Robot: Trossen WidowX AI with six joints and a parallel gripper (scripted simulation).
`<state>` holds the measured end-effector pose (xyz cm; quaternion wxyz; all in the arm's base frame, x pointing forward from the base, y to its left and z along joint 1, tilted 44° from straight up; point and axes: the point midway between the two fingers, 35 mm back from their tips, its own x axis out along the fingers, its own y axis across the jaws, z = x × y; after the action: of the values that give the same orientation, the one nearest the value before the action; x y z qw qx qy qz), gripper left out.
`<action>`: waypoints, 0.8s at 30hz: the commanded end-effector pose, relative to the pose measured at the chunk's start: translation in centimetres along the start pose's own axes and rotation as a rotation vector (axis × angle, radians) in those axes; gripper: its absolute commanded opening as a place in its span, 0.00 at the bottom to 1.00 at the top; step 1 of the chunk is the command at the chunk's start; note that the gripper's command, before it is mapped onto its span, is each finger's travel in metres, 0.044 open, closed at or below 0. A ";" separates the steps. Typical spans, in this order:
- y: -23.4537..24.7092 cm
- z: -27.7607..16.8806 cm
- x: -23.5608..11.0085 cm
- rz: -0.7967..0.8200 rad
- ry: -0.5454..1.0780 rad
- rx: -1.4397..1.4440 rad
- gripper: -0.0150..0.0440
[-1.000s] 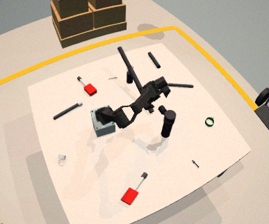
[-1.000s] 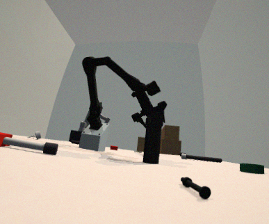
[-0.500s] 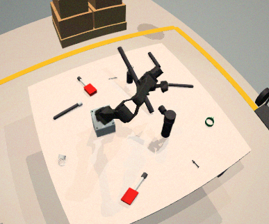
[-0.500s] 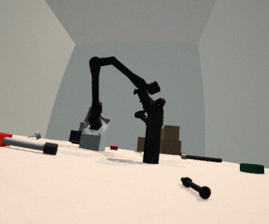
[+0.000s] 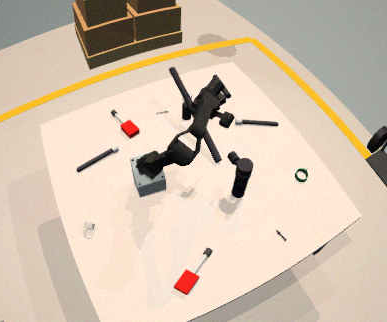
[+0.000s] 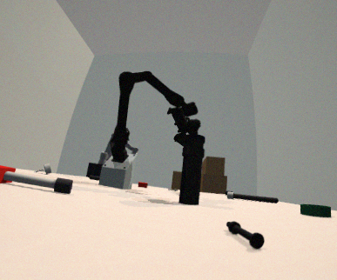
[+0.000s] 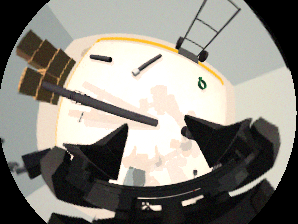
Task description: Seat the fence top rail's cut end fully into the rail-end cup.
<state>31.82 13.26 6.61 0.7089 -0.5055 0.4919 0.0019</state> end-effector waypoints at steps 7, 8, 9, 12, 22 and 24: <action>1.9 1.9 -2.4 -0.016 -0.014 0.355 1.00; 1.9 1.9 -2.4 -0.016 -0.014 0.355 1.00; 1.9 1.9 -2.4 -0.016 -0.014 0.355 1.00; 1.9 1.9 -2.4 -0.016 -0.014 0.355 1.00; 4.1 2.0 1.3 -0.028 0.172 0.967 1.00; 4.7 1.9 2.4 -0.054 0.225 1.135 1.00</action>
<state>31.45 16.18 4.07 0.8187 -0.2082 0.4907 -0.2137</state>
